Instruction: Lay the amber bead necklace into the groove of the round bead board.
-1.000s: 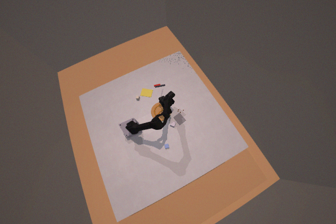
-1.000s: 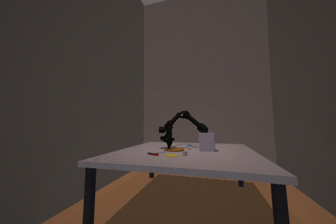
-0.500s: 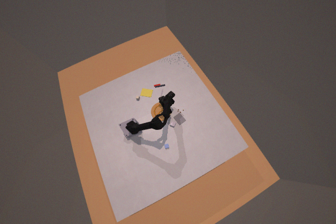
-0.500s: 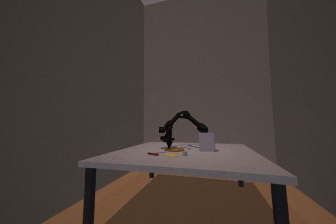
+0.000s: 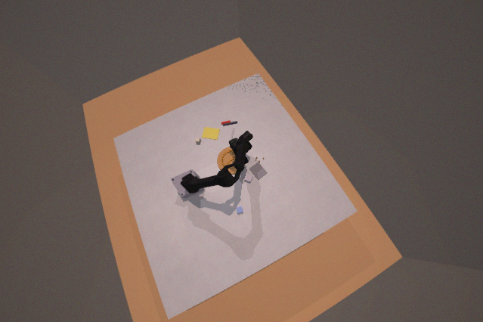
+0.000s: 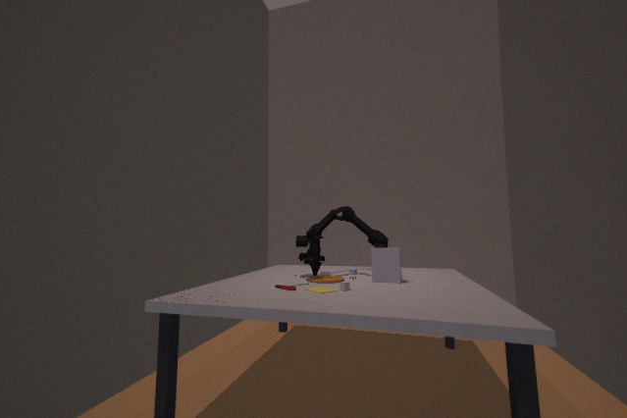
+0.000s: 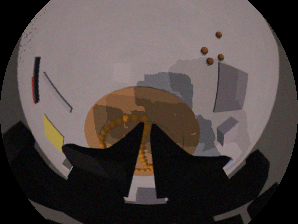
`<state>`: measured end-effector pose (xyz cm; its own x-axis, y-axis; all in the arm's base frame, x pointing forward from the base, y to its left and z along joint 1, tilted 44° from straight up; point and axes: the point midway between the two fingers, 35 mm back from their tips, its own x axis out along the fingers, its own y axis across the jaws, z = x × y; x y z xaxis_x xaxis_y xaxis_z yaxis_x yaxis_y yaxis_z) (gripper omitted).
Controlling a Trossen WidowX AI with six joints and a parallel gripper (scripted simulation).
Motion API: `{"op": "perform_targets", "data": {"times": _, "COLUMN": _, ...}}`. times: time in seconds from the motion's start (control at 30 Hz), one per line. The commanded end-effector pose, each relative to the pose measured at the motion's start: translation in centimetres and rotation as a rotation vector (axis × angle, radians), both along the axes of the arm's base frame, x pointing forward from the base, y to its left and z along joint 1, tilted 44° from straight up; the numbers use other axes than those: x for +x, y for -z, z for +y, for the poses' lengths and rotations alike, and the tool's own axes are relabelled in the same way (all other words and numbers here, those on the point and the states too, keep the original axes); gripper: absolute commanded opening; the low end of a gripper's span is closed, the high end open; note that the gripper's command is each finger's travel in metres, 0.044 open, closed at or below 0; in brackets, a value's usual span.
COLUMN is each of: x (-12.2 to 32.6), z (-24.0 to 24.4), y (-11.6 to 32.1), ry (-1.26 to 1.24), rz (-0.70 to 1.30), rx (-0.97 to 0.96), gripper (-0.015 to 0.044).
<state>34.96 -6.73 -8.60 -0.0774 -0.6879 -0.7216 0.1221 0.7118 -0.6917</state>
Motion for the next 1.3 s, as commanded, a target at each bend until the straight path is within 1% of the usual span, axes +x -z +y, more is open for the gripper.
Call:
{"op": "perform_targets", "data": {"times": 0.0, "x": 0.56, "z": -0.53, "y": -0.5, "ry": 0.0, "rz": -0.002, "rx": -0.004, "gripper": 0.0}}
{"op": "perform_targets", "data": {"times": 0.47, "x": 0.49, "z": -1.09, "y": 0.08, "ry": 0.0, "rz": -0.002, "rx": -0.004, "gripper": 0.0}}
{"op": "perform_targets", "data": {"times": 1.03, "x": 0.52, "z": -0.67, "y": -0.23, "ry": -0.001, "rz": -0.001, "rx": -0.001, "gripper": 0.044}}
{"op": "perform_targets", "data": {"times": 1.27, "x": 0.54, "z": -0.47, "y": -0.44, "ry": 0.0, "rz": -0.002, "rx": -0.004, "gripper": 0.044}}
